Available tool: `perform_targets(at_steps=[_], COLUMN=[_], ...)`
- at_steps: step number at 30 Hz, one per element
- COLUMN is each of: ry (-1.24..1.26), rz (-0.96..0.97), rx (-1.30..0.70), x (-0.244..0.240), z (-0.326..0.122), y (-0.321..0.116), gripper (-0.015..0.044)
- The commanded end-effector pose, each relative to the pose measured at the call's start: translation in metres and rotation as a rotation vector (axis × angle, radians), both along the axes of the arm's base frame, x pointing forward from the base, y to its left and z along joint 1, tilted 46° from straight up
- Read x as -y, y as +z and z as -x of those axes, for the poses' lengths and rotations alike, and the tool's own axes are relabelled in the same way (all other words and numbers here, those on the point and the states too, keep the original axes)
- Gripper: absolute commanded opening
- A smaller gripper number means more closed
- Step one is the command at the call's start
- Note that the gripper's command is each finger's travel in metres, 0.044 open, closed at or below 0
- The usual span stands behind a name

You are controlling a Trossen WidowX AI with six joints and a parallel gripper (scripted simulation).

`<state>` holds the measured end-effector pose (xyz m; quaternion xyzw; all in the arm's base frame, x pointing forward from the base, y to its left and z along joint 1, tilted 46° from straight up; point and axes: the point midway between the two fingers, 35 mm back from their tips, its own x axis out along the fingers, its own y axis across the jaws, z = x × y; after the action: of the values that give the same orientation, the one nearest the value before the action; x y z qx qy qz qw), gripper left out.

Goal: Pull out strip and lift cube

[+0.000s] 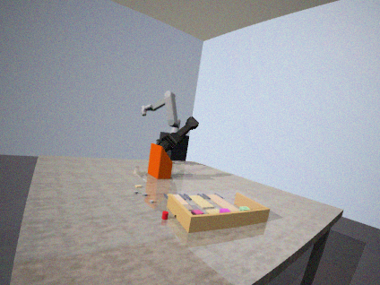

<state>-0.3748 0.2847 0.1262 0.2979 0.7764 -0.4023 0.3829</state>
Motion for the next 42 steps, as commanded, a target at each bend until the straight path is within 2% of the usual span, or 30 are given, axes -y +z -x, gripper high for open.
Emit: perform_targets(at_steps=[1,7,12,24,42], ry=[0.0,0.0,-0.042,-0.507,-1.166], rz=[0.0,0.001,0.008,0.093,0.242], rx=[0.0,-0.001,-0.026,-0.236,-0.665], x=[0.002,0.021,0.01,-0.058,-0.132], z=[0.0,0.003,0.0,-0.053,-0.168], y=[0.002,0.02,0.022,0.066,0.137], gripper=[0.04,0.04,0.04,0.04,0.04])
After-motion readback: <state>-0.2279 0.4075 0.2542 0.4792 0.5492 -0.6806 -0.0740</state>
